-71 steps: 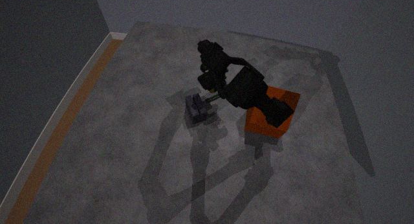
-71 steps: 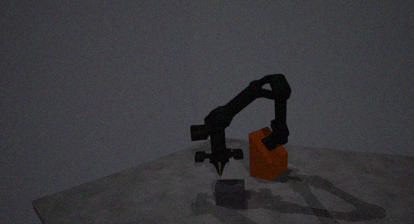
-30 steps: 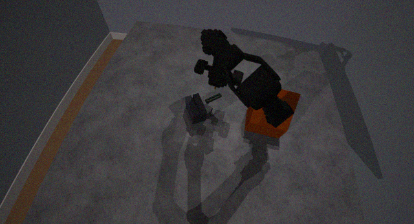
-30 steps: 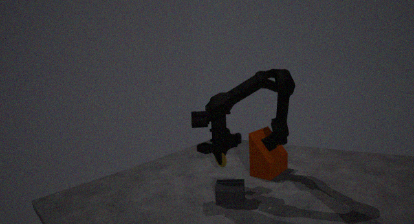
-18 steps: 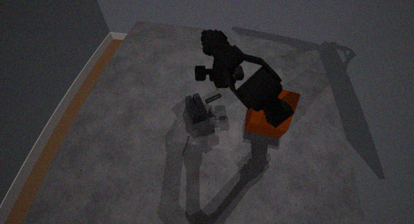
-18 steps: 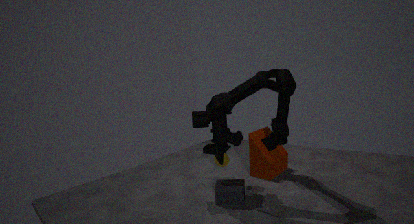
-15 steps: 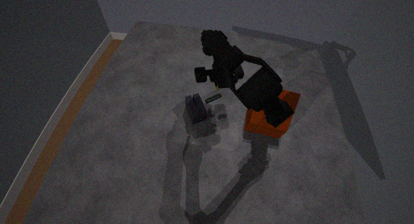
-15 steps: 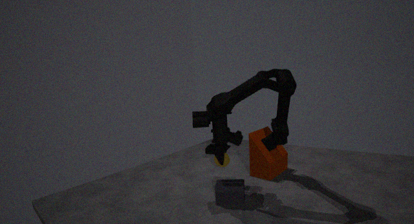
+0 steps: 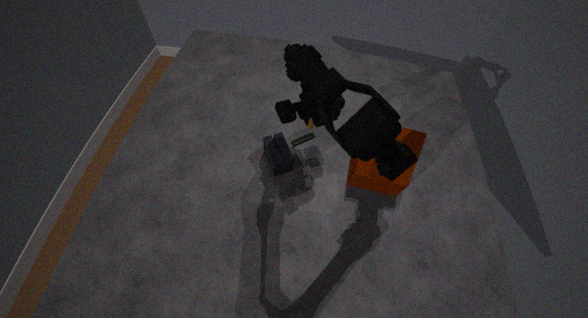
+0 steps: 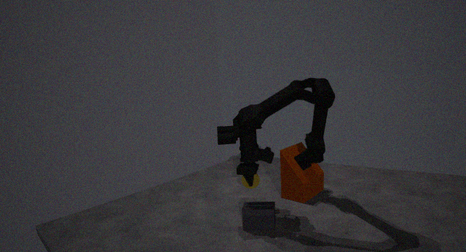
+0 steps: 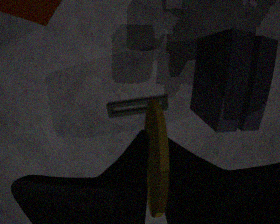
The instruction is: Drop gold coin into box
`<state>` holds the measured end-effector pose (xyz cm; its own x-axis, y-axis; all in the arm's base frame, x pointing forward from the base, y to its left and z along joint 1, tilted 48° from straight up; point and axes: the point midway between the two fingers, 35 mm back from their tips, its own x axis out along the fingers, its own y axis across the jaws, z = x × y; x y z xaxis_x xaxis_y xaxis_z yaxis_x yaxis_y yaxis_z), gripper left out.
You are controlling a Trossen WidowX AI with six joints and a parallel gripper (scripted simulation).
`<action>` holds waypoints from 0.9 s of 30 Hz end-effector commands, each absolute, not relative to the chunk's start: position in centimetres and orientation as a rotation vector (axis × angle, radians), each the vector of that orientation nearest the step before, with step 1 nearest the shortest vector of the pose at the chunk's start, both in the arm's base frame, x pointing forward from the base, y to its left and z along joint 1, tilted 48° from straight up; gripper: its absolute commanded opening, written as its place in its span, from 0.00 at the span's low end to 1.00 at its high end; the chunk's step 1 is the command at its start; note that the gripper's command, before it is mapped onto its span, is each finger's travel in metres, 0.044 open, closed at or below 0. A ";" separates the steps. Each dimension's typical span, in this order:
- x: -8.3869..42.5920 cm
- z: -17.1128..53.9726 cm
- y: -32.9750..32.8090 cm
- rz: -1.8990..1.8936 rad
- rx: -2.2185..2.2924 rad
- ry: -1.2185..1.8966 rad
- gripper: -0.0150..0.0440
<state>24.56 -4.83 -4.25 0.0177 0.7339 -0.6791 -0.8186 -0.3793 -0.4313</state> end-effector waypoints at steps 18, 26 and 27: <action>27.6 -1.7 -2.8 1.649 -1.067 0.121 0.25; 28.7 -0.5 -1.8 1.647 -1.066 0.117 0.25; 28.9 -0.4 -1.7 1.647 -1.066 0.116 0.25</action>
<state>28.16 -1.96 -1.08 0.0145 0.7292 -0.6841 -0.8202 -0.3826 -0.4252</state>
